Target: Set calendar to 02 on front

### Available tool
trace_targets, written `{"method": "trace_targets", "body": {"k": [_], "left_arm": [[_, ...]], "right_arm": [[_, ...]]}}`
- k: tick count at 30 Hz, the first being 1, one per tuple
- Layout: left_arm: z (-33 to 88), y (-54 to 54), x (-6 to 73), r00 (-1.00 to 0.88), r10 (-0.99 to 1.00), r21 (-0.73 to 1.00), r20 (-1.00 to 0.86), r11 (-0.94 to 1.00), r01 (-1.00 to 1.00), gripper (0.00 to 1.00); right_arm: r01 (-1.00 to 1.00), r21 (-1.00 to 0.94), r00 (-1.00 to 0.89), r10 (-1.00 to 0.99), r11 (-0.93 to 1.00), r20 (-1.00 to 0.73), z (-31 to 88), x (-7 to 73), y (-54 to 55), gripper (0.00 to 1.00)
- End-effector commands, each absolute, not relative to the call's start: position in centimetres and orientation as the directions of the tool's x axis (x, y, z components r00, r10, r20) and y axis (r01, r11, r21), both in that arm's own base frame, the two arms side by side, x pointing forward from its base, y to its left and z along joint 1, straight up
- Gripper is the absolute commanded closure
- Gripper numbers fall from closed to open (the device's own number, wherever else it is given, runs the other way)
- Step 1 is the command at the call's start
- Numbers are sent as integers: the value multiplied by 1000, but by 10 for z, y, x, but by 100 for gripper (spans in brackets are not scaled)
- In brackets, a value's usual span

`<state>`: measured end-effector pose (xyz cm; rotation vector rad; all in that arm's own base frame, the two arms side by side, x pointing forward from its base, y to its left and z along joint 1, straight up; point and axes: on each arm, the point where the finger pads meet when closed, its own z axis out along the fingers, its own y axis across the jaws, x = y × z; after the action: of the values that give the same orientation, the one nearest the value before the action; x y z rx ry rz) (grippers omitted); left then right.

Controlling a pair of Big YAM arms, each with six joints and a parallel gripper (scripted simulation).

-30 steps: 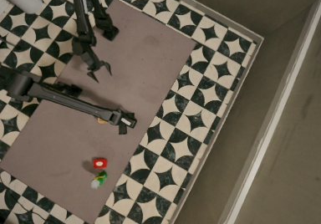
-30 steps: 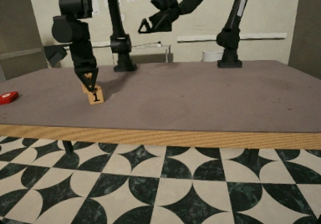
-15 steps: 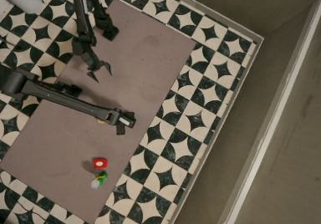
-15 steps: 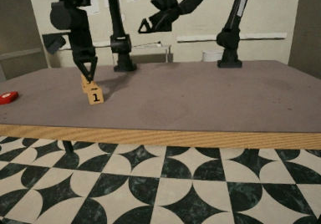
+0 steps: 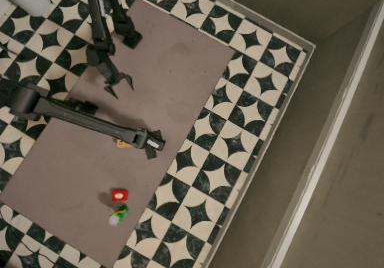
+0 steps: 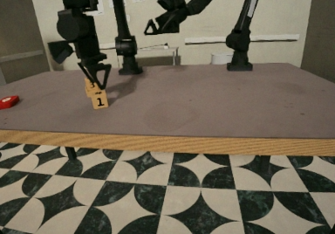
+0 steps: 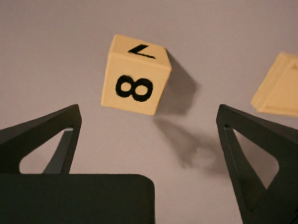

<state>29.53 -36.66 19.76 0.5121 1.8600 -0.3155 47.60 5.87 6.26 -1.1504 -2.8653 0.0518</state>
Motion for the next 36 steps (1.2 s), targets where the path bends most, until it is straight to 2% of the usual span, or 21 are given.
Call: {"method": "trace_targets", "body": {"k": [1,9,14,18,28,31,36], "left_arm": [[224,-380,302,-263,141,-5,-954,873,488,0],[224,-380,302,-263,141,-5,-954,873,488,0],[224,-380,302,-263,141,-5,-954,873,488,0],[224,-380,302,-263,141,-5,-954,873,488,0],[224,-380,302,-263,141,-5,-954,873,488,0],[224,-380,302,-263,141,-5,-954,873,488,0],[224,-380,302,-263,141,-5,-954,873,488,0]], "right_arm": [[487,-33,-872,488,873,37,76,500,73,0],[158,-56,-984,162,986,77,75,501,82,0],[36,-57,-995,41,998,94,75,503,81,0],[-189,-63,-976,-181,980,121,74,503,92,0],[-594,-50,-796,-578,803,176,73,505,105,0],[-623,-45,-775,-608,781,174,75,507,101,0],[-806,-28,-583,-786,591,208,72,507,113,0]]}}
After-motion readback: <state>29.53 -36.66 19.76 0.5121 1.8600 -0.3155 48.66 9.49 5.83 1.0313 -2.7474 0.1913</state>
